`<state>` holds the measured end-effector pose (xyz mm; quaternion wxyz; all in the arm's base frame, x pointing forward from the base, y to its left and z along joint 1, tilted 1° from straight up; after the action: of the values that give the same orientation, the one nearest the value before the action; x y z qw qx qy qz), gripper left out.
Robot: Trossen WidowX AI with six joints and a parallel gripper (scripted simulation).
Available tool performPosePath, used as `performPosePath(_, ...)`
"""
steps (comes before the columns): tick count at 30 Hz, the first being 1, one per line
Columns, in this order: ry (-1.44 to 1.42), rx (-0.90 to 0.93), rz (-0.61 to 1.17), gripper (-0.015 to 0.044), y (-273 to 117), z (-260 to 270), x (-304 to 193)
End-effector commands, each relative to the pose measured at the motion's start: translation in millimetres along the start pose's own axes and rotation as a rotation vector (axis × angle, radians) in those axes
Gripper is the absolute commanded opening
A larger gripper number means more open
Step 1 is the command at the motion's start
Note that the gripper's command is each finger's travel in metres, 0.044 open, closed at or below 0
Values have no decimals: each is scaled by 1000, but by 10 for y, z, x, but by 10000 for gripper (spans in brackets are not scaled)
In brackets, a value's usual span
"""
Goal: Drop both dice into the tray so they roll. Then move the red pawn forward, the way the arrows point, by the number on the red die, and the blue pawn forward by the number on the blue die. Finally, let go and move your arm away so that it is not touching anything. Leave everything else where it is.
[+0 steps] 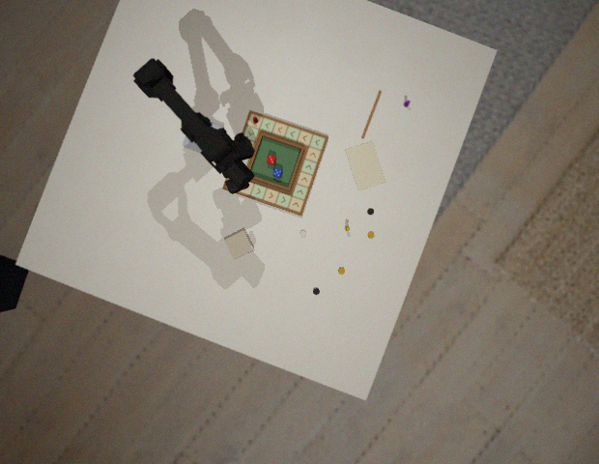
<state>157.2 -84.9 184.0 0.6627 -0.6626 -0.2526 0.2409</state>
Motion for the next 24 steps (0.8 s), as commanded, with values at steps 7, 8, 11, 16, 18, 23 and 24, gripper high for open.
performPosePath(7,-5,-11,-8,0,-178,-68,40)
performPosePath(8,-5,-12,-8,0,-175,-107,62)
performPosePath(11,-5,-13,-9,0,-159,-225,130)
performPosePath(16,-5,-14,-10,0,-119,-419,249)
performPosePath(18,-5,-15,-10,0,-98,-495,299)
performPosePath(23,-5,-16,-12,0,-32,-684,429)
performPosePath(24,-5,-17,-12,0,-16,-721,456)
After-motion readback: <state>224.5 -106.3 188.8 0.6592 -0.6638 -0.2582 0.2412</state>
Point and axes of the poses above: the point midway between the two fingers, 35 mm back from their tips, its own y axis out along the fingers, its own z axis across the jaws, x = y × z, the point moved 4 cm from there along -y, back along the fingers, and after that the axes turned 2 degrees about y, right-handed, at the moved point
